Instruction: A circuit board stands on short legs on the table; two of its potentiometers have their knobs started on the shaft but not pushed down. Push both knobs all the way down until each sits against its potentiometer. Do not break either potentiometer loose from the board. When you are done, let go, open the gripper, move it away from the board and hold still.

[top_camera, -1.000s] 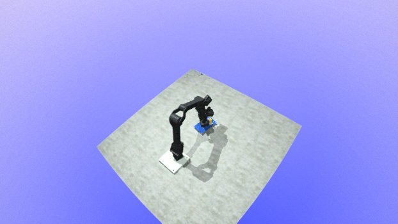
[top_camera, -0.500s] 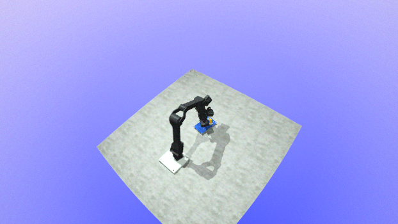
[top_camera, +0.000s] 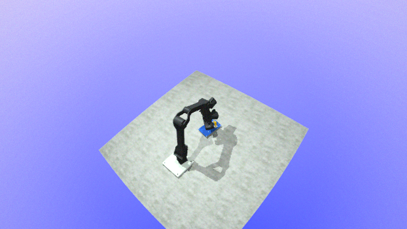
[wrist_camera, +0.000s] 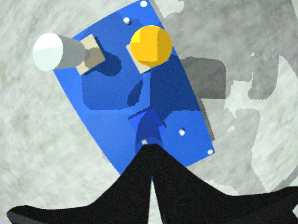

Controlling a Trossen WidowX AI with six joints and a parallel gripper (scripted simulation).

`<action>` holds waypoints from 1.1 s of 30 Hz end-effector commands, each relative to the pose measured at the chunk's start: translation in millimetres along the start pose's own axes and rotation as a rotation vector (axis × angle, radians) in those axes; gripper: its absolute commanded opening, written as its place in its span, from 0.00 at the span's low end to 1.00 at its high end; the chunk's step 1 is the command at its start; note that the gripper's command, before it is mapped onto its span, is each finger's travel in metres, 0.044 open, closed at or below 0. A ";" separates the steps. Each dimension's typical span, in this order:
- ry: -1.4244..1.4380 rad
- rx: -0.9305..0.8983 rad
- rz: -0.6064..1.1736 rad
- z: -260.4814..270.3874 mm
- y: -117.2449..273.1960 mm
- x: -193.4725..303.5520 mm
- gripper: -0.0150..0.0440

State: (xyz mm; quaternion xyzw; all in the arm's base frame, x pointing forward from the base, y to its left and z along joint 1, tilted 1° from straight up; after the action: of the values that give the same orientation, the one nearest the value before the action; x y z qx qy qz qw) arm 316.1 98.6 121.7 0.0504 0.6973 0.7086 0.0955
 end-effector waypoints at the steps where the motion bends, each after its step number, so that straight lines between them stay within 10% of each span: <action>1: -0.002 0.002 0.011 1.4 -11.1 -1.6 0.25; 33: -0.002 0.002 0.011 1.5 21.2 -2.1 0.25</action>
State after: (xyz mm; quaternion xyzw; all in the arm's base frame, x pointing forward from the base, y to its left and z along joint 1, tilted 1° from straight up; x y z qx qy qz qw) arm 315.9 98.6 136.5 0.0570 0.7004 0.7059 0.0887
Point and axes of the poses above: the point midway between the two fingers, 35 mm back from their tips, its own y axis back along the fingers, its own z axis across the jaws, x = y × z, the point moved 3 cm from there along y, back along the fingers, and after that the axes turned 12 degrees about y, right-handed, at the moved point
